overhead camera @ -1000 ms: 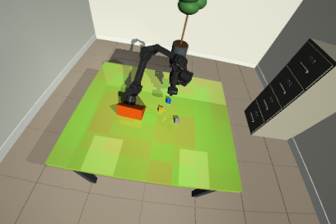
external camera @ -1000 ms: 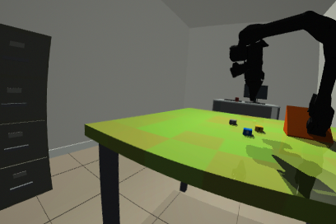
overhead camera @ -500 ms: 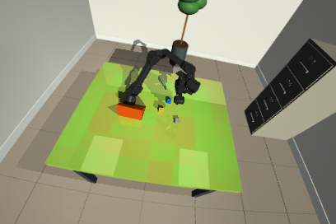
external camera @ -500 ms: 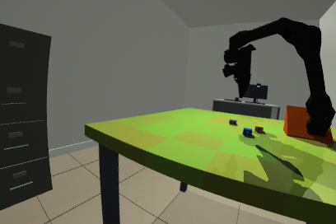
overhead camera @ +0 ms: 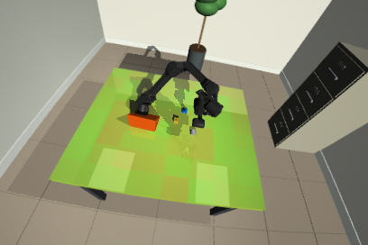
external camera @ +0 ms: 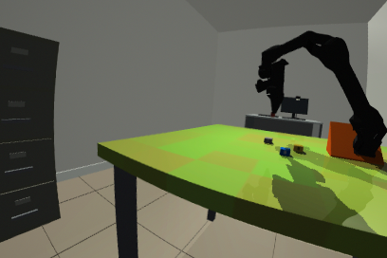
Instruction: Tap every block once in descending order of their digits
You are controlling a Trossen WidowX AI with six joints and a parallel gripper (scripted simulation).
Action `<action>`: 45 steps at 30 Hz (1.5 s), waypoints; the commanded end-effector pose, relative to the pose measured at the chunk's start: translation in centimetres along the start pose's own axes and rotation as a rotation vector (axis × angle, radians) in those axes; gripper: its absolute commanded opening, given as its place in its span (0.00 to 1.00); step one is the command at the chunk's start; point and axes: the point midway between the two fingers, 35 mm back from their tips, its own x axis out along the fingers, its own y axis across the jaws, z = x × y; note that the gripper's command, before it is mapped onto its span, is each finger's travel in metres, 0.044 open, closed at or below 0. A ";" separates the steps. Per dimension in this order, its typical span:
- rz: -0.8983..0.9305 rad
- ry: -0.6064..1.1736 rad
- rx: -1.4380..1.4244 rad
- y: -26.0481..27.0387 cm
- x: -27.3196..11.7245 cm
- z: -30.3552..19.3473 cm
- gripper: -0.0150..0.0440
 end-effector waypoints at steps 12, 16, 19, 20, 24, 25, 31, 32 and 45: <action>-0.003 0.002 -0.004 0.0 0.0 0.0 0.93; -0.004 0.003 -0.002 4.7 -0.3 -0.9 0.93; -0.002 0.003 -0.001 8.9 -0.4 -2.3 0.93; -0.001 0.004 0.000 10.2 -0.3 -2.9 0.93; 0.004 0.005 0.000 14.7 0.0 -5.5 0.93; 0.005 0.006 0.000 15.2 0.1 -5.9 0.93; 0.005 0.006 0.000 15.4 0.3 -6.0 0.89; 0.004 0.005 0.000 15.4 1.0 -5.9 0.84; 0.008 0.004 -0.001 15.5 8.1 -6.0 0.29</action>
